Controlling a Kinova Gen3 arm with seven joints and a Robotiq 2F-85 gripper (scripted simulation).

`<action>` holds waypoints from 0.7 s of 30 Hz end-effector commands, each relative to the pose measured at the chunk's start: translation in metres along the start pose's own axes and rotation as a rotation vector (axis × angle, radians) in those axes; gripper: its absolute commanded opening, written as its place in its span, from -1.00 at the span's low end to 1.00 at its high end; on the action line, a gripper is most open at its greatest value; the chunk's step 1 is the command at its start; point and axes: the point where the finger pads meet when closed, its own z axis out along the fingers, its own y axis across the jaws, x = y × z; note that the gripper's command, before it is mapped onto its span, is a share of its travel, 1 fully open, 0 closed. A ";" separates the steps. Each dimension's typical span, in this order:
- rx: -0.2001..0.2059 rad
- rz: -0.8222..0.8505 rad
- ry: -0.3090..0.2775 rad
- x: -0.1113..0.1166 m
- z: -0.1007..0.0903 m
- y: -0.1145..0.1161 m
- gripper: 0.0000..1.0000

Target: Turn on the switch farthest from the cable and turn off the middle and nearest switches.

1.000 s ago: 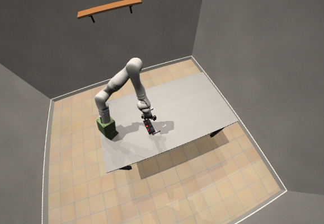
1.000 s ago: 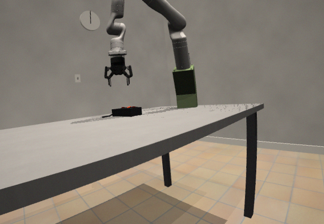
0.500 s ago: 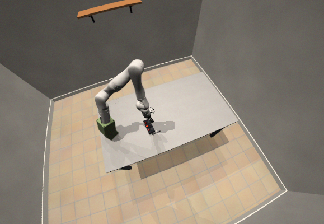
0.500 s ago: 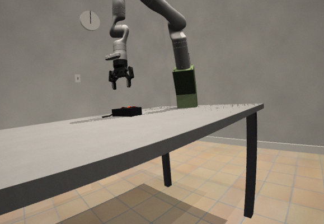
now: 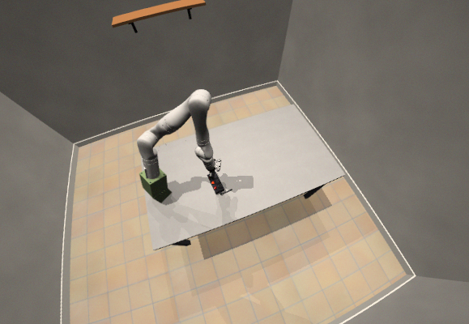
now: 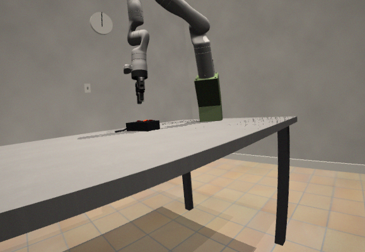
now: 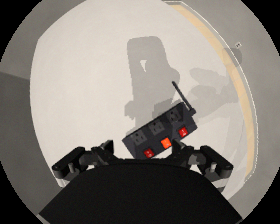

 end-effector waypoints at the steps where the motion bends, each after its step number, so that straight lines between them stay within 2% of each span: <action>1: -0.001 0.058 -0.013 -0.006 0.003 0.001 1.00; 2: -0.001 0.058 -0.013 -0.006 0.003 0.001 1.00; 15: -0.034 0.665 -0.019 -0.025 0.013 0.004 1.00; 21: -0.044 0.794 -0.020 -0.030 0.015 0.005 1.00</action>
